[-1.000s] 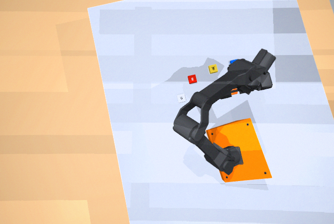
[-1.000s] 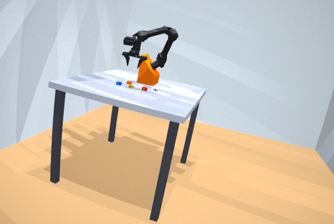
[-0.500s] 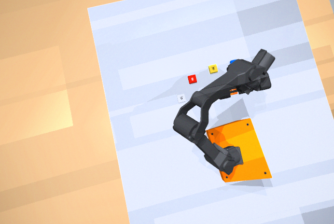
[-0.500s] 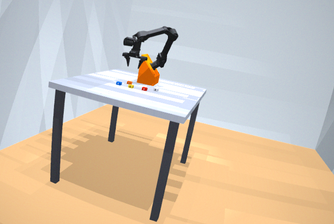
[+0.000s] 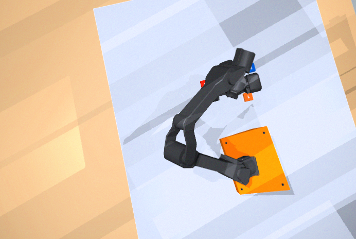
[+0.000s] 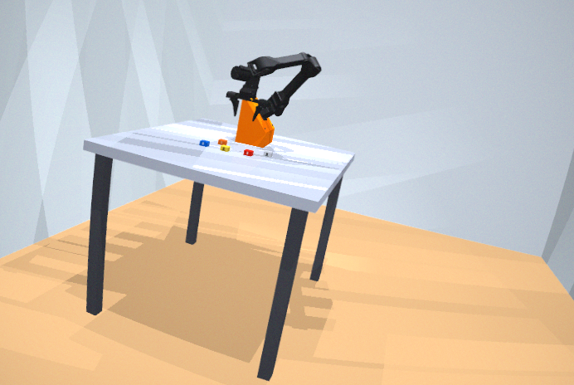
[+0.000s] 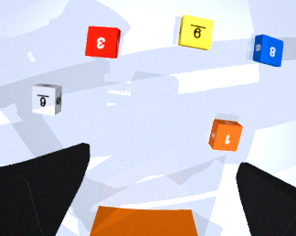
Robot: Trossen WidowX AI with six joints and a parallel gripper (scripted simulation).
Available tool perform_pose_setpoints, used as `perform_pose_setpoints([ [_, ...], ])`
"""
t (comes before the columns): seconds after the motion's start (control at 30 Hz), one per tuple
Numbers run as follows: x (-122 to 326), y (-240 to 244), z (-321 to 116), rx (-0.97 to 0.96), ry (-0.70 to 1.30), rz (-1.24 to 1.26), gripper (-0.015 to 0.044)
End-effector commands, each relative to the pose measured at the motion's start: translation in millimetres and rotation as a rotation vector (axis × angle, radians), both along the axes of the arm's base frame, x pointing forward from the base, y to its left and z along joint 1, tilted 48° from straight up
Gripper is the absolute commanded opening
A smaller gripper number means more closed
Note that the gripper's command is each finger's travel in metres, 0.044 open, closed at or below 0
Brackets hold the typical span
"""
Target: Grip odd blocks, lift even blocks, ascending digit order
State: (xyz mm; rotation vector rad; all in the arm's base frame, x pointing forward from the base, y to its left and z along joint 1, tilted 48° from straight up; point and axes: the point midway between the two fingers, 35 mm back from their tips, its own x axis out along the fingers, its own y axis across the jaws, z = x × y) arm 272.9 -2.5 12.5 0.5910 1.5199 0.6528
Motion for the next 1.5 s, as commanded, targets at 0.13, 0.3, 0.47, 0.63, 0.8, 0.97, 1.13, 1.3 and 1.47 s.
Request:
perform_pose_setpoints([
  [0.13,-8.6,82.4,79.1,0.043,0.026,0.019,0.04],
  [0.3,-10.2,86.8,83.4,0.047,0.028,0.021,0.04],
  [0.47,-10.2,86.8,83.4,0.047,0.028,0.021,0.04],
  [0.63,-10.2,86.8,83.4,0.047,0.028,0.021,0.04],
  [0.8,-10.2,86.8,83.4,0.047,0.028,0.021,0.04],
  [0.97,-3.9,83.9,80.1,0.046,0.028,0.021,0.04],
  [1.13,39.9,59.2,48.3,0.044,0.025,0.021,0.04],
  [1.3,51.6,51.0,36.5,0.045,0.024,0.021,0.04],
  [1.47,51.6,51.0,36.5,0.045,0.024,0.021,0.04],
])
